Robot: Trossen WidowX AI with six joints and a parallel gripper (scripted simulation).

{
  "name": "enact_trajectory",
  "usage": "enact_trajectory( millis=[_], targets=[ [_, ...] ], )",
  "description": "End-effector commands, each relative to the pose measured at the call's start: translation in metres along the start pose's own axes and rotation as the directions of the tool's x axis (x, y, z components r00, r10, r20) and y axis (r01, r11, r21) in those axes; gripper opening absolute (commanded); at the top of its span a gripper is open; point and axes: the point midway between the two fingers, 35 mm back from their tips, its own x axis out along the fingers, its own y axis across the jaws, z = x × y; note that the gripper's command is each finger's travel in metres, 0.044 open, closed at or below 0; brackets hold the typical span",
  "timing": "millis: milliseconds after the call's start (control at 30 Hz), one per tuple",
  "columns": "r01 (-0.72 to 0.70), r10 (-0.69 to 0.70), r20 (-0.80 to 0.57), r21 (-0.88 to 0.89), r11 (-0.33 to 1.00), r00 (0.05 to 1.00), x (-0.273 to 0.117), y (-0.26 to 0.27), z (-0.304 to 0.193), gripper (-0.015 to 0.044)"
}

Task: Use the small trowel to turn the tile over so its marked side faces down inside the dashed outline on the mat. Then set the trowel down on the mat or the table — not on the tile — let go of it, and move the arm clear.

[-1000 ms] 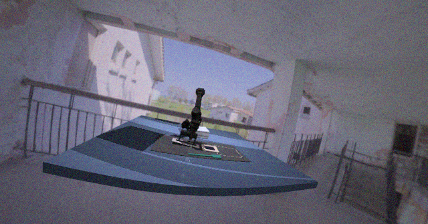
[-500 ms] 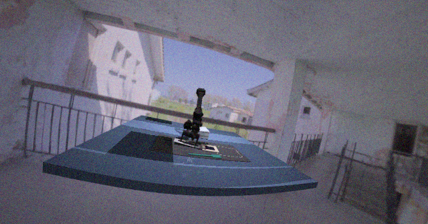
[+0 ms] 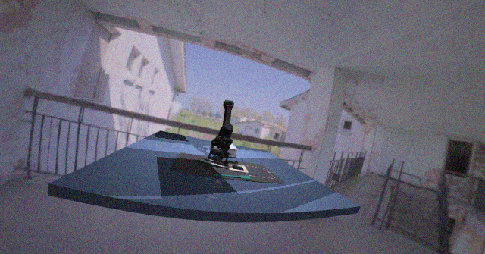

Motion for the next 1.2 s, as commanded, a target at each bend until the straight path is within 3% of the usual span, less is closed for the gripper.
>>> enact_trajectory(
  millis=[0,1167],
  targets=[
    [-0.005,0.005,-0.023,-0.006,1.0,1.0,-0.001,0.001,-0.015,0.0],
    [-0.003,0.009,-0.09,0.074,0.997,0.996,-0.02,0.022,-0.018,0.0]
  ],
)
